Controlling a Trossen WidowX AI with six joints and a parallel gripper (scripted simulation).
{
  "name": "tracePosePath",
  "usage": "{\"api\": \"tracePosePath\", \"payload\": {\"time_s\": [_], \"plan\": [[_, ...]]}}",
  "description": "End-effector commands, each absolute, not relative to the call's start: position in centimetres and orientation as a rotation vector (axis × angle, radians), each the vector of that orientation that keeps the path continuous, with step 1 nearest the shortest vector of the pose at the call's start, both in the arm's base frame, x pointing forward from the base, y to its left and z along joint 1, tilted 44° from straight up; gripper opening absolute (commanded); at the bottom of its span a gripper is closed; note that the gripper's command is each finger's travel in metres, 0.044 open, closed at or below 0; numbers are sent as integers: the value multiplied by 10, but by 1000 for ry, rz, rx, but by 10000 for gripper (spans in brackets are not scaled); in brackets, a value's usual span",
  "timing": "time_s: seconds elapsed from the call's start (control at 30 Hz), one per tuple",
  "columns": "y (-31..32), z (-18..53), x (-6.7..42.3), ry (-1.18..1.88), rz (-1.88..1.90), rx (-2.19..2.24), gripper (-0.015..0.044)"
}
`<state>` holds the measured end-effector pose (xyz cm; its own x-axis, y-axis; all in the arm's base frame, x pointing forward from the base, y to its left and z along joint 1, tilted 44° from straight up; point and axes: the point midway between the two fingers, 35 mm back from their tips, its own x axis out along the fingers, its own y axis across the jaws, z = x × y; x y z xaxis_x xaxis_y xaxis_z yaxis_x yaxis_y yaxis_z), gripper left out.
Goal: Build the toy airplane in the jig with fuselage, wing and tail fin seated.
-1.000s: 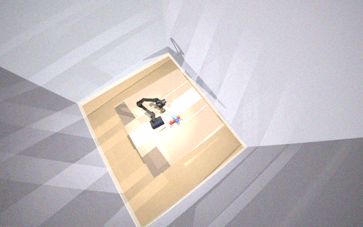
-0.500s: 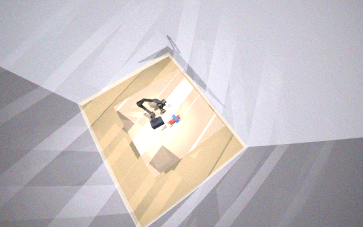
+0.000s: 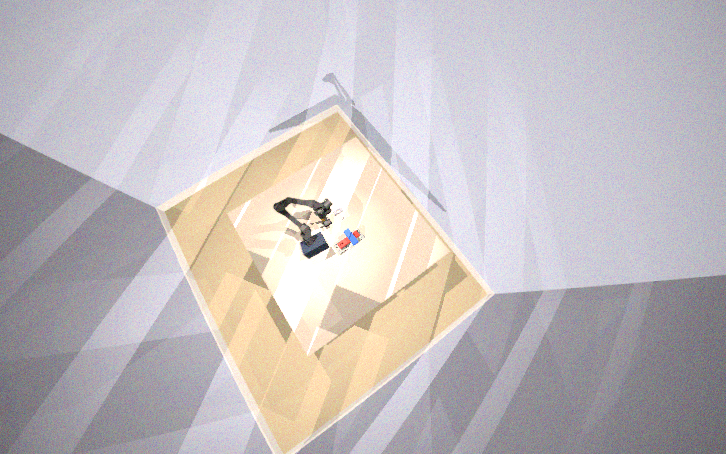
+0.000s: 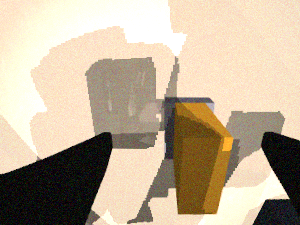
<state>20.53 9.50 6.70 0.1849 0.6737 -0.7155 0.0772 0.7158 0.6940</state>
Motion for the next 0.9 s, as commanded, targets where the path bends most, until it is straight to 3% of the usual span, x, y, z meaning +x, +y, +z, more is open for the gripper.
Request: {"api": "tracePosePath", "payload": {"time_s": [0.0,0.03,0.47,0.87], "plan": [[97,62,205,1346,464,695,440],[97,62,205,1346,464,695,440],[97,62,205,1346,464,695,99],[97,63,205,1347,465,693,0]]}}
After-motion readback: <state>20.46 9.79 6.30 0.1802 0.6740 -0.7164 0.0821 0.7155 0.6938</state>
